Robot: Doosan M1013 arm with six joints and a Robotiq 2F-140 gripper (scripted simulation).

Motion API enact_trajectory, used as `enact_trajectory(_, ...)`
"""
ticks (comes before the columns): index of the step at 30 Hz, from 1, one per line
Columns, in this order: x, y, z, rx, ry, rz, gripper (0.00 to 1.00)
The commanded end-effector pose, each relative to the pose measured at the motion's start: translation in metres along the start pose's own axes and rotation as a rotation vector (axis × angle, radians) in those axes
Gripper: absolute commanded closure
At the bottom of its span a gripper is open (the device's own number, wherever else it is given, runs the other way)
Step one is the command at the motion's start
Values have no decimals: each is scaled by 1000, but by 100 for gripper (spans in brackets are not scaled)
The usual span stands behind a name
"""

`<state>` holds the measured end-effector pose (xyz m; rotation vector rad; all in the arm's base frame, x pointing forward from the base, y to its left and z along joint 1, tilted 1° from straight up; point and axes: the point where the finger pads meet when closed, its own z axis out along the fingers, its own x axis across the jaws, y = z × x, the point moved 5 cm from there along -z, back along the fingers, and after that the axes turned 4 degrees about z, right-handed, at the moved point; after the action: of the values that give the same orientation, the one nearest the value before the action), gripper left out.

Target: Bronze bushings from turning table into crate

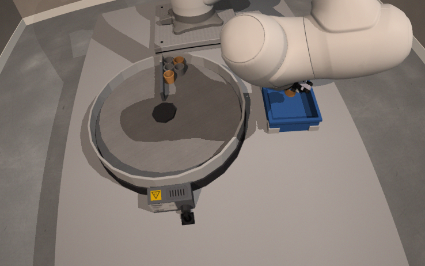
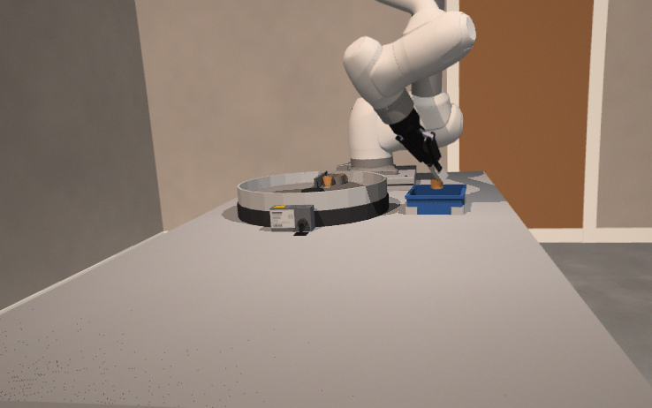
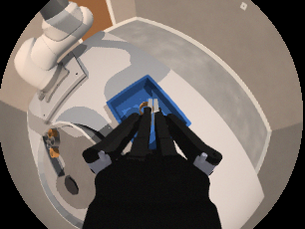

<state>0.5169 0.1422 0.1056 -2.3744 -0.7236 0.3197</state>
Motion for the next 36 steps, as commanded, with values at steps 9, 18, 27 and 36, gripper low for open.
enact_trajectory(9, 0, 0, 0, 0, 0, 0, 100)
enact_trajectory(18, 0, 0, 0, 0, 0, 0, 100)
enact_trajectory(27, 0, 6, 7, 0, 0, 0, 100)
enact_trajectory(36, 1, 14, 16, 0, 0, 0, 100)
